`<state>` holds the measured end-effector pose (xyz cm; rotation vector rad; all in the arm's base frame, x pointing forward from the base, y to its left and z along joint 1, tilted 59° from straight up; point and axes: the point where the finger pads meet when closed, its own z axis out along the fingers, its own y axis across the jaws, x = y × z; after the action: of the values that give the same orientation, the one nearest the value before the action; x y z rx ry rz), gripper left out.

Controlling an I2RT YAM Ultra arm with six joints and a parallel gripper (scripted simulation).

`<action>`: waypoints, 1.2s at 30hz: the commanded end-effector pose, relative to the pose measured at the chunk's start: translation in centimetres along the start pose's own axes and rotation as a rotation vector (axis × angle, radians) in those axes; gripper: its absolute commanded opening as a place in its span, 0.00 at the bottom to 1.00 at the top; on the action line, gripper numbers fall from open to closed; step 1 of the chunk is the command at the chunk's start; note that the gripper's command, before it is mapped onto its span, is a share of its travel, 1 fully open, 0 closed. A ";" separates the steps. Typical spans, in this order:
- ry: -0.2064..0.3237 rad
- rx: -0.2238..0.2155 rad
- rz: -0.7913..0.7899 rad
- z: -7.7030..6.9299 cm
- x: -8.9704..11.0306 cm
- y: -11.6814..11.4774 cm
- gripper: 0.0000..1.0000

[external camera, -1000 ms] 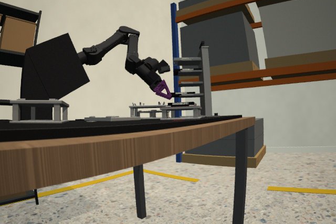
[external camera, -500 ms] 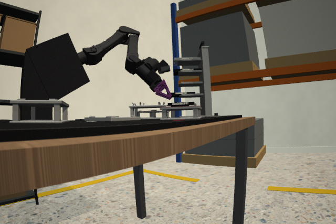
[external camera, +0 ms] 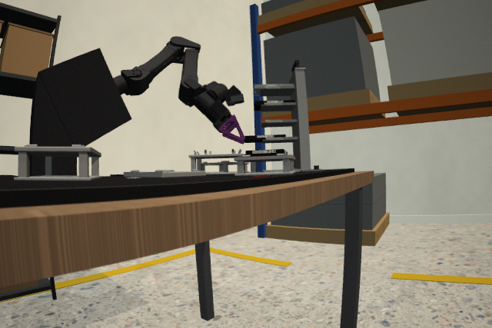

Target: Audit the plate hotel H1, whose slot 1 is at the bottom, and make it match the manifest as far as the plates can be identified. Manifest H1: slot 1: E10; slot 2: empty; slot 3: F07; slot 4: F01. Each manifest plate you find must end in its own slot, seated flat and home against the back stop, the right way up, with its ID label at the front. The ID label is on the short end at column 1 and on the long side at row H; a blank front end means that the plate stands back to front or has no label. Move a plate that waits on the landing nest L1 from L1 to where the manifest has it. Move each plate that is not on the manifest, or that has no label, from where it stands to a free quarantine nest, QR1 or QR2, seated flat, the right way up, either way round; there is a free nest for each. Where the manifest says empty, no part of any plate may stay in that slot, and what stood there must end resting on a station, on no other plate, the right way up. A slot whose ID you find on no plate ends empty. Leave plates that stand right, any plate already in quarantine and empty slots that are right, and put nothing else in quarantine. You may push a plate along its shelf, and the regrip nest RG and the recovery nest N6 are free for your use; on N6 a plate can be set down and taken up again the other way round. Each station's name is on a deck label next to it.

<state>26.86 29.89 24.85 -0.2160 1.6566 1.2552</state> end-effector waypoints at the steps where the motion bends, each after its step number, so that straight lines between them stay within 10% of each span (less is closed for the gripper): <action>1: -0.026 0.002 -0.004 -0.5 -0.4 0.1 1.00; 36: -0.025 0.002 -0.003 -4.1 3.3 0.0 1.00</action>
<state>22.70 28.41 21.79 -0.2230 1.6582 1.2589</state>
